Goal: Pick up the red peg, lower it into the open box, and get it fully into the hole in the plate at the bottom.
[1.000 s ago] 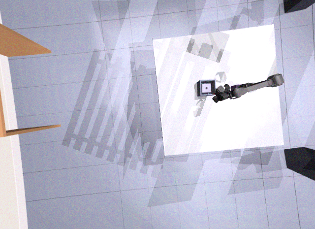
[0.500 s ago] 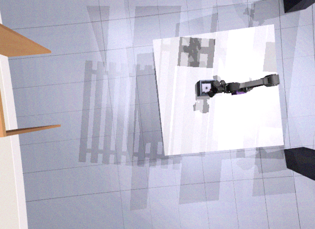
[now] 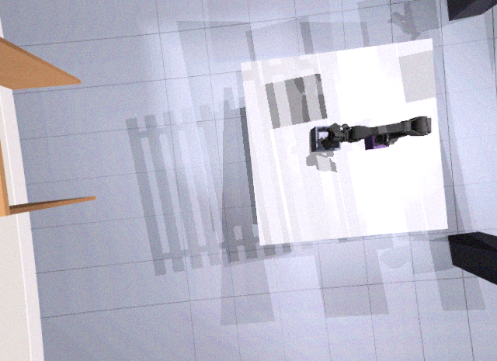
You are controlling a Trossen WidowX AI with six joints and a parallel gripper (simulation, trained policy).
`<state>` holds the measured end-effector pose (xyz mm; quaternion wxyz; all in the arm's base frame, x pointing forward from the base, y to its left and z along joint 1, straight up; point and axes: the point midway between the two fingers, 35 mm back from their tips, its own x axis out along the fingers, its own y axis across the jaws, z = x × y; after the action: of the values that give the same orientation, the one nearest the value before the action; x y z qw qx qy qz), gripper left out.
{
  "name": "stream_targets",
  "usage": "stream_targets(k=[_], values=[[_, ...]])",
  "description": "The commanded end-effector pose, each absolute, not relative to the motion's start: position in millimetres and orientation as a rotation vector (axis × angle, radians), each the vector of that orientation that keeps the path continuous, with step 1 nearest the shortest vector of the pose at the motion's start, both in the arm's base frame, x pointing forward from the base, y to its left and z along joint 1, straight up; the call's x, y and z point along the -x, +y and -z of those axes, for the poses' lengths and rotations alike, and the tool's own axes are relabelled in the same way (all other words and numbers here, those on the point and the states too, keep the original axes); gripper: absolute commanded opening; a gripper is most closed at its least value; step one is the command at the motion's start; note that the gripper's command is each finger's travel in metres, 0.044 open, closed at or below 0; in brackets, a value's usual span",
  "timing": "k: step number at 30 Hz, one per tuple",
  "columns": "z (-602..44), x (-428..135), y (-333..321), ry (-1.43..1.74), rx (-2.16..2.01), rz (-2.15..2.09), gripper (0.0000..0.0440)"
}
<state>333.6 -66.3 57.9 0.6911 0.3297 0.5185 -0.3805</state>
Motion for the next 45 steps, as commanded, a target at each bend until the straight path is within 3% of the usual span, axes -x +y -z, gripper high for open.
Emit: stream_targets(k=[1,5,8,13,22,45], values=[[-46,-335,-69,1.183,-0.737,0.844,0.0051],[-36,-335,-72,1.212,-0.717,0.842,0.0145],[-32,-338,-75,1.228,-0.701,0.843,0.0165],[-33,-352,-83,1.215,-0.689,0.834,0.0287],[-39,-375,-101,1.186,-0.654,0.825,0.0440],[-59,-404,-136,1.054,-0.645,0.845,0.0440]])
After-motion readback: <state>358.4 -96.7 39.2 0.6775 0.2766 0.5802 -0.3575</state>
